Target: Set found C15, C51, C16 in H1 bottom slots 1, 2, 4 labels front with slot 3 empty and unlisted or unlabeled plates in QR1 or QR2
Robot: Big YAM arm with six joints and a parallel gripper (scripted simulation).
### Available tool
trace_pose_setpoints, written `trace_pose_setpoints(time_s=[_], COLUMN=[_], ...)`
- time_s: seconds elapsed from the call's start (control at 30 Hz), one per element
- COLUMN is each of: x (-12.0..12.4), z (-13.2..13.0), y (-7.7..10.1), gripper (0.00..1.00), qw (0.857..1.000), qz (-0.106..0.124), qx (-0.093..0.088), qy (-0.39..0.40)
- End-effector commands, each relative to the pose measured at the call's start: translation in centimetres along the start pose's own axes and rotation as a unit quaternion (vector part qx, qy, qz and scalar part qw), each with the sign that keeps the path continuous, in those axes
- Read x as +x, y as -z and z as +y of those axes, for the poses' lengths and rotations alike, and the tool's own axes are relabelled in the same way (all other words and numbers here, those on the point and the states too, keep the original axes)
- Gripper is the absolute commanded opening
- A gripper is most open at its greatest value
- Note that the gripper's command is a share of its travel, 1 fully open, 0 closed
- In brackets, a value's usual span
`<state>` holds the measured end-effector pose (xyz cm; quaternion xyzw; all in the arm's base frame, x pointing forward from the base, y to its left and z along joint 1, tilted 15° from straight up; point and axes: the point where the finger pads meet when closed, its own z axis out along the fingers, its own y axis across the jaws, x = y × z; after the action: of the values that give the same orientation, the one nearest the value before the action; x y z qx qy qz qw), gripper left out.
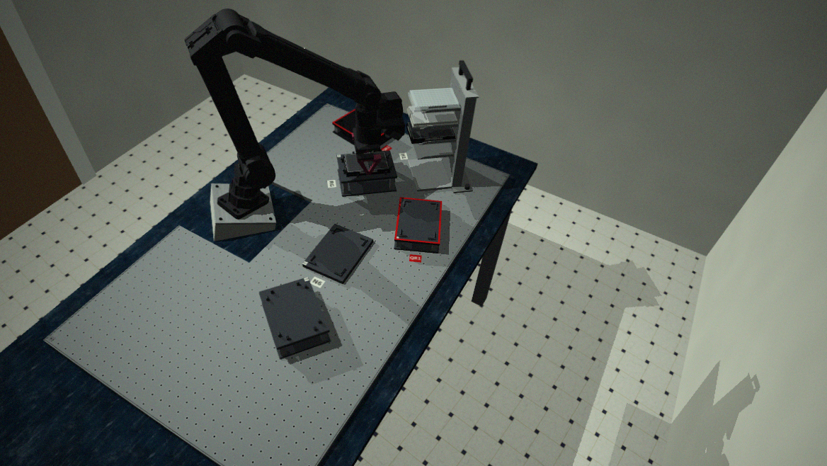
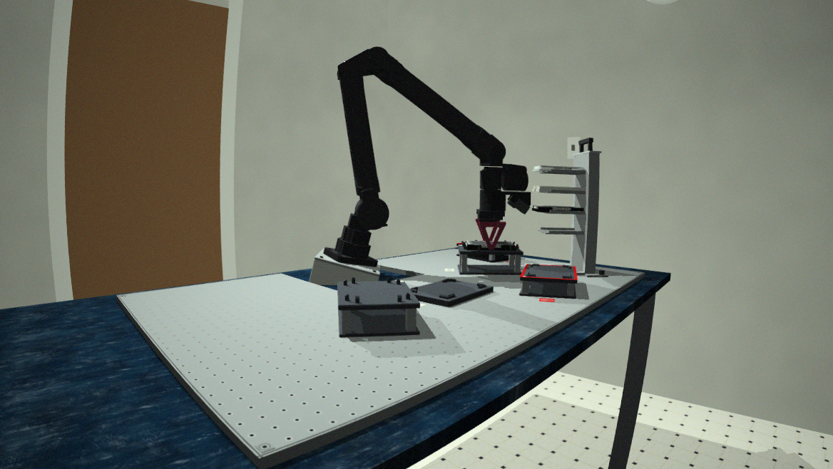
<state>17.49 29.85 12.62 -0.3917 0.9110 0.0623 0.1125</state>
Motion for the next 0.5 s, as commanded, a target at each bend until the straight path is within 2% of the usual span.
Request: trace_pose_setpoints(time_s=[0.0, 0.17, 0.2, 0.27, 0.37, 0.43, 0.47], x=[-1.5, -1.5, -1.8, -2.5, -2.5, -2.5, -1.8], z=[0.3, 0.3, 0.1, 0.3, 0.3, 0.3, 0.2], y=[1.2, 1.2, 1.5, 2.9, 3.2, 3.2, 2.6], gripper=[0.86, 0.86, 0.86, 0.86, 0.86, 0.86, 0.86], qw=[1.000, 1.000, 1.000, 0.999, 0.999, 0.999, 1.000], qz=[-0.019, -0.019, -0.017, -0.034, -0.034, -0.034, -0.027], qx=[-0.006, -0.006, -0.006, -0.010, -0.010, -0.010, -0.008], qy=[-0.001, -0.001, -0.002, -0.002, -0.002, -0.002, -0.002])
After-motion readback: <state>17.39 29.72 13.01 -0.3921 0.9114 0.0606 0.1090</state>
